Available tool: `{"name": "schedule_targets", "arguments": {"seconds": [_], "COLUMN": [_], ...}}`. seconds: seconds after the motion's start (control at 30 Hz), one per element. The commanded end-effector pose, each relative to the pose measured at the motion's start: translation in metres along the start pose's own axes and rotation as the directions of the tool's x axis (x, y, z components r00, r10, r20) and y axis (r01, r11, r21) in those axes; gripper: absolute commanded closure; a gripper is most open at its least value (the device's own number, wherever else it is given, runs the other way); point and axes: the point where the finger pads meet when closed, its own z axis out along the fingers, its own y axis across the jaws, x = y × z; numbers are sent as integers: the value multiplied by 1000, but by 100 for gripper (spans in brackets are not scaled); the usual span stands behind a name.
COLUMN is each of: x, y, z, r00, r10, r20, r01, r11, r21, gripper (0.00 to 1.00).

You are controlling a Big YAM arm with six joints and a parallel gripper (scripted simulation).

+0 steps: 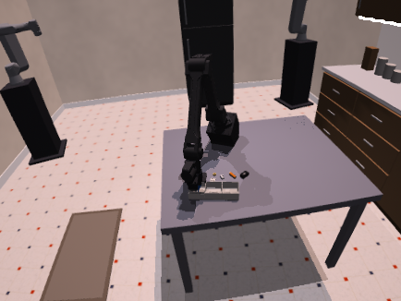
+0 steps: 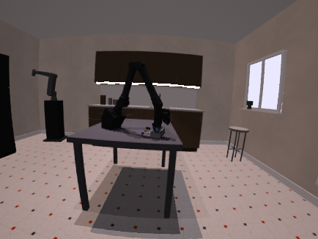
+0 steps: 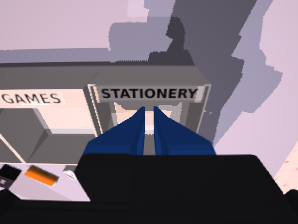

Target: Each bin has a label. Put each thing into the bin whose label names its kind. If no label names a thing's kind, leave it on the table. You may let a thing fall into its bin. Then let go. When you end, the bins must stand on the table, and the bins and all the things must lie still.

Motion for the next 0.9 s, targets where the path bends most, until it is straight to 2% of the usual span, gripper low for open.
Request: {"name": "schedule_targets", "arguments": {"seconds": [0.0,0.43,0.47,0.5,0.57,0.6,0.63,0.67,0.83,0.87], "x": [-14,-13,-2,-13,-13,-3,-2,-13,-13,-7], "y": [-5,-5,-7,-5,-5,-7,-7,-5,-5,-8], "z": [-8,-7,0,-7,-7,0,0,-7,-7,-10], "r00": [999,999,1000,999,999,1000,1000,999,999,999], "r10": [0,0,-1,0,0,0,1,0,0,2], "r20": [37,37,20,36,36,21,21,36,36,40], "r01": [-1,-1,1,-1,-1,0,-1,-1,-1,-3], "r11": [1000,1000,1000,1000,1000,1000,1000,1000,1000,1000], "r21": [8,8,8,8,8,10,10,8,8,15], "gripper": [91,91,91,91,91,91,91,91,91,91]}}
